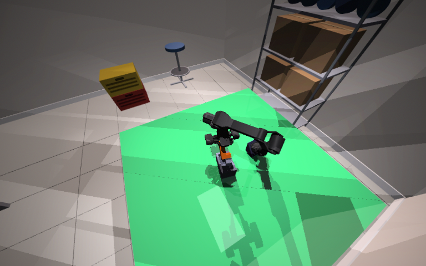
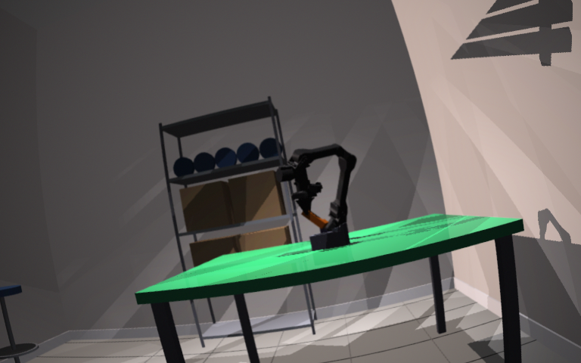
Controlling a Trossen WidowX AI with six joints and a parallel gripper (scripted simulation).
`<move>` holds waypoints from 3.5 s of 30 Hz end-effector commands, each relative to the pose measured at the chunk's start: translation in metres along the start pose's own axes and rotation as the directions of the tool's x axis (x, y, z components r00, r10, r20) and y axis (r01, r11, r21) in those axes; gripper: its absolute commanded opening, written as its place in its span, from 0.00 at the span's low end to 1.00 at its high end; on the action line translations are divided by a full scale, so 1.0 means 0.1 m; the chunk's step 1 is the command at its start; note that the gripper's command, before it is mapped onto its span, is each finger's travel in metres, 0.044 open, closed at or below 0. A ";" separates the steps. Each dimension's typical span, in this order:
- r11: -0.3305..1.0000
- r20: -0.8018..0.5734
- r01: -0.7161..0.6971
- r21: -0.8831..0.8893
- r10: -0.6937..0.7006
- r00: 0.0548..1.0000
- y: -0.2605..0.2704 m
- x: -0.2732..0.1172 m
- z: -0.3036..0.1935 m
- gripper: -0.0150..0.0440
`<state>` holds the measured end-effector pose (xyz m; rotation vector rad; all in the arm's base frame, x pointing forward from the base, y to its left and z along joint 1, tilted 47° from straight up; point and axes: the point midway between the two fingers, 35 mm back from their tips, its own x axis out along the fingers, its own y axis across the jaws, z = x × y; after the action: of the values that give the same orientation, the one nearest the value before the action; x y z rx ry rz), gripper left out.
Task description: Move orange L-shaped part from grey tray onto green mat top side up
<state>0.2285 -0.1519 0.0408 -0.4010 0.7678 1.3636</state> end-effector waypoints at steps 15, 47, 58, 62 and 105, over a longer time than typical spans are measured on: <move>1.000 -0.009 0.003 -0.004 -0.003 1.000 0.09 -0.02 -1.02 0.25; 1.000 -0.009 0.003 -0.004 -0.003 1.000 0.09 0.40 -1.06 0.25; 1.000 -0.009 0.004 -0.004 -0.004 1.000 0.09 0.58 -1.06 0.25; 1.000 -0.008 0.004 -0.005 -0.004 1.000 0.09 0.64 -1.06 0.25; 1.000 -0.010 0.003 -0.003 -0.003 1.000 0.10 -0.07 -1.06 0.93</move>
<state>0.1948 -0.2147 -0.0406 -0.4081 0.7723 1.3597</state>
